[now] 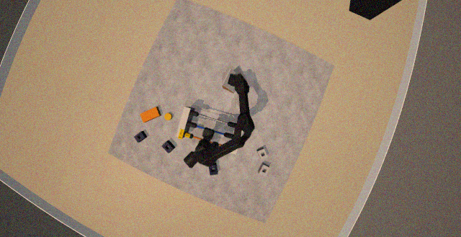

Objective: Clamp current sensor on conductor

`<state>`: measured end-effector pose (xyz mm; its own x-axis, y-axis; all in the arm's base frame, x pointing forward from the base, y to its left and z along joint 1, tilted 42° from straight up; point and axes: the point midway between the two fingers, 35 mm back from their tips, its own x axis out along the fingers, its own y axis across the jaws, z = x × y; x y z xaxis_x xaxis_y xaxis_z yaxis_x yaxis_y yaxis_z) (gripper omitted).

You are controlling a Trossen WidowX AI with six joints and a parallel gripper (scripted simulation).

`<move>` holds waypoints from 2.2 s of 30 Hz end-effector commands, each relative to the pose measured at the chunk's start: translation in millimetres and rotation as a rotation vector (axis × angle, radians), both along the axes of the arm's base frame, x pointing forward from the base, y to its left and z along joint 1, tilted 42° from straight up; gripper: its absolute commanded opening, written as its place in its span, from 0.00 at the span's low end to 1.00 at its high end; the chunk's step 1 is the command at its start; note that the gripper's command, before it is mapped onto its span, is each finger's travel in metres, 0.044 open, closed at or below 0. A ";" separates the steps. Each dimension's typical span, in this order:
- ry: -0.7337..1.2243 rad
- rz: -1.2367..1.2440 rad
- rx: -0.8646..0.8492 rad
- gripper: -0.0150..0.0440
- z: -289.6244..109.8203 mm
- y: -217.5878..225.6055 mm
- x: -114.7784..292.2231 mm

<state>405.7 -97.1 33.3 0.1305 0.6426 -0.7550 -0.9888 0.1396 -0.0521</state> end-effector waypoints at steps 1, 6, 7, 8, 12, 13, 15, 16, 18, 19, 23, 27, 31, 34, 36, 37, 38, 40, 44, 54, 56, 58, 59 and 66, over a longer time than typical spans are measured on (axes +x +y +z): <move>-0.048 -0.033 0.000 0.25 -0.4 -1.6 1.2; -0.012 -0.006 -0.002 0.25 0.0 -0.3 0.4; -0.012 -0.006 -0.002 0.25 0.0 -0.3 0.4; -0.012 -0.006 -0.002 0.25 0.0 -0.3 0.4; -0.010 -0.005 -0.002 0.25 -0.1 -0.3 0.3; -0.005 -0.001 -0.001 0.25 -0.1 -0.2 0.1; 0.009 0.009 0.000 0.25 -0.3 -0.1 -0.6; 0.018 0.016 0.000 0.25 -0.4 0.0 -1.1; 0.029 0.024 0.001 0.25 -0.4 0.1 -1.7; 0.029 0.024 0.001 0.25 -0.4 0.1 -1.7; 0.028 0.024 0.001 0.25 -0.6 0.2 -1.6; 0.027 0.022 0.002 0.25 -3.1 2.4 -0.8; 0.027 0.016 0.005 0.39 -0.8 0.4 -1.2; 0.027 0.016 0.005 0.52 -0.8 0.4 -1.2; 0.027 0.016 0.005 0.61 -0.8 0.4 -1.2; 0.027 0.016 0.005 0.65 -0.8 0.4 -1.2; 0.027 0.016 0.005 0.69 -0.8 0.4 -1.2; 0.027 0.016 0.005 0.69 -0.8 0.4 -1.2; 0.027 0.016 0.005 0.69 -0.8 0.4 -1.2; 0.027 0.016 0.005 0.69 -0.8 0.4 -1.2; 0.027 0.016 0.005 0.69 -0.8 0.4 -1.2; 0.027 0.016 0.005 0.69 -0.8 0.4 -1.2; 0.027 0.016 0.005 0.69 -0.8 0.4 -1.2; 0.027 0.016 0.005 0.69 -0.8 0.4 -1.2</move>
<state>404.4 -96.7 32.5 0.1001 0.6484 -0.7547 -0.9920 0.1237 -0.0254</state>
